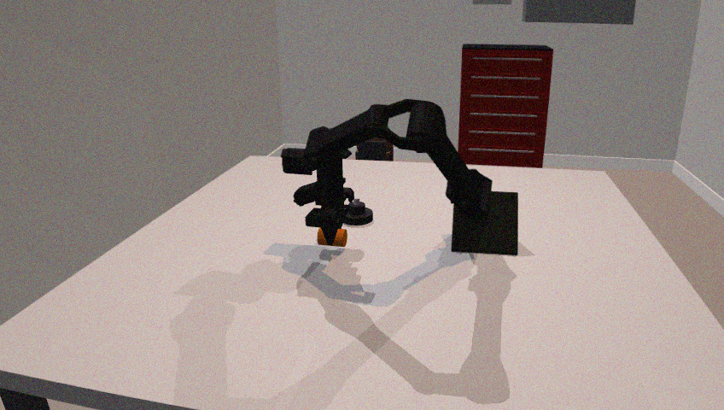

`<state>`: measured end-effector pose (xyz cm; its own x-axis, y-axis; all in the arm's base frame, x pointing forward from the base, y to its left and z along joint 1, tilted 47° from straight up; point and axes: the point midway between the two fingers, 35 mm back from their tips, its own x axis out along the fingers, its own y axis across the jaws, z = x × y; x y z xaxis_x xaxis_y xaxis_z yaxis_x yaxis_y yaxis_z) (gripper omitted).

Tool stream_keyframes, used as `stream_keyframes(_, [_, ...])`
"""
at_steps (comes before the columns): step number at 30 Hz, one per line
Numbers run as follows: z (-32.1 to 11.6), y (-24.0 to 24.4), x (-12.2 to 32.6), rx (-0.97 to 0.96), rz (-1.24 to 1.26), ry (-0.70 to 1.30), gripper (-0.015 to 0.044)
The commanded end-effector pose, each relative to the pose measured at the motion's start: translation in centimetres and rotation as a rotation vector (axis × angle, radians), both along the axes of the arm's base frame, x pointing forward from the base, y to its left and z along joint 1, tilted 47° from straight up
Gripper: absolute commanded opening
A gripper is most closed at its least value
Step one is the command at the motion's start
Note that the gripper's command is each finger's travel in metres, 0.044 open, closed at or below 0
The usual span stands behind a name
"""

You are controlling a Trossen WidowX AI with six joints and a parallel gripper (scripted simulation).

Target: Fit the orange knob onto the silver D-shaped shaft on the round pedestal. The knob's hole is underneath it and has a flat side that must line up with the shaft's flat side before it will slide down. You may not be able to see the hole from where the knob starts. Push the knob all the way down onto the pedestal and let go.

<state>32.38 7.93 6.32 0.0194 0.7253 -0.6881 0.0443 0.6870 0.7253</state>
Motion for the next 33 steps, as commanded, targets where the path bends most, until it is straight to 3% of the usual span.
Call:
stream_keyframes(1, [0.12, -0.11, 0.04, 0.003, -0.031, 0.027, 0.0181])
stream_keyframes(15, [0.12, -0.11, 0.04, 0.013, -0.359, 0.374, 0.0181])
stream_keyframes(24, [0.12, -0.11, 0.04, 0.014, -0.391, 0.407, 0.0181])
stream_keyframes(33, [0.12, -0.11, 0.03, 0.020, -0.603, 0.631, 0.0181])
